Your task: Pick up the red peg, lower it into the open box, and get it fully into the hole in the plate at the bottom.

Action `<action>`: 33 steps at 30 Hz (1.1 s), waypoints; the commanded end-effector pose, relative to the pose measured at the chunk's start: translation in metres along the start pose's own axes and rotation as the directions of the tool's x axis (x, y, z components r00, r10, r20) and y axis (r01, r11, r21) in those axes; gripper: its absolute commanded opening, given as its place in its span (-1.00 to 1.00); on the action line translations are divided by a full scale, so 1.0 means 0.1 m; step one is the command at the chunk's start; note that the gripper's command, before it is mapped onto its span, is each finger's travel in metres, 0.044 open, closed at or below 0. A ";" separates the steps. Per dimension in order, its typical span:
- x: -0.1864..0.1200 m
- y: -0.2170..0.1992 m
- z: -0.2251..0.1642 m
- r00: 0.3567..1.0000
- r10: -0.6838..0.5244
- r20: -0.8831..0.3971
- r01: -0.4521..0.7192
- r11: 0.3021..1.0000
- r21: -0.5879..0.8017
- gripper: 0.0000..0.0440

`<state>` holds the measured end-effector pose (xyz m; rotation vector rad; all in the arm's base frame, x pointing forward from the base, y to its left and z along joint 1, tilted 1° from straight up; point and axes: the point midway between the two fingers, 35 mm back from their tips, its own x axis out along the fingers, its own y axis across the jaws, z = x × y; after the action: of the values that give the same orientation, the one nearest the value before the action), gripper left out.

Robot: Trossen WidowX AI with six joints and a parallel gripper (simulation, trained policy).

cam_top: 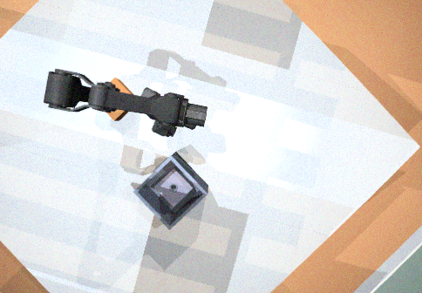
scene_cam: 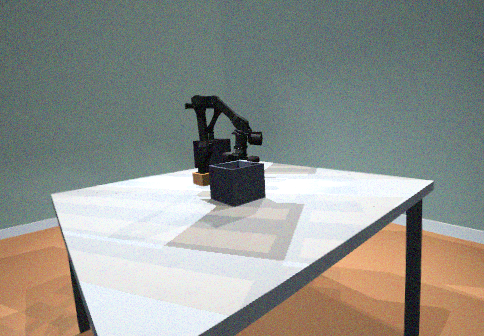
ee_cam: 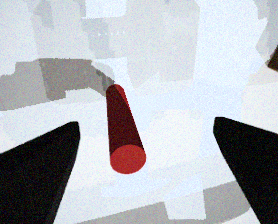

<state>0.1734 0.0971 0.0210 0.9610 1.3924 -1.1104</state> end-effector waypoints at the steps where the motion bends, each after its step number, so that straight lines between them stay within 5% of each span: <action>1: 0.11 0.04 0.01 1.000 0.009 -0.004 -0.009 1.000 0.019 0.38; 13: 0.23 0.17 -0.03 0.999 0.022 -0.031 -0.023 1.000 -0.017 -0.98; 33: -0.30 0.41 -0.05 0.974 0.199 -0.103 -0.196 0.980 0.042 -1.00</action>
<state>0.2090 0.1108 0.0329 1.1316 1.3510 -0.9746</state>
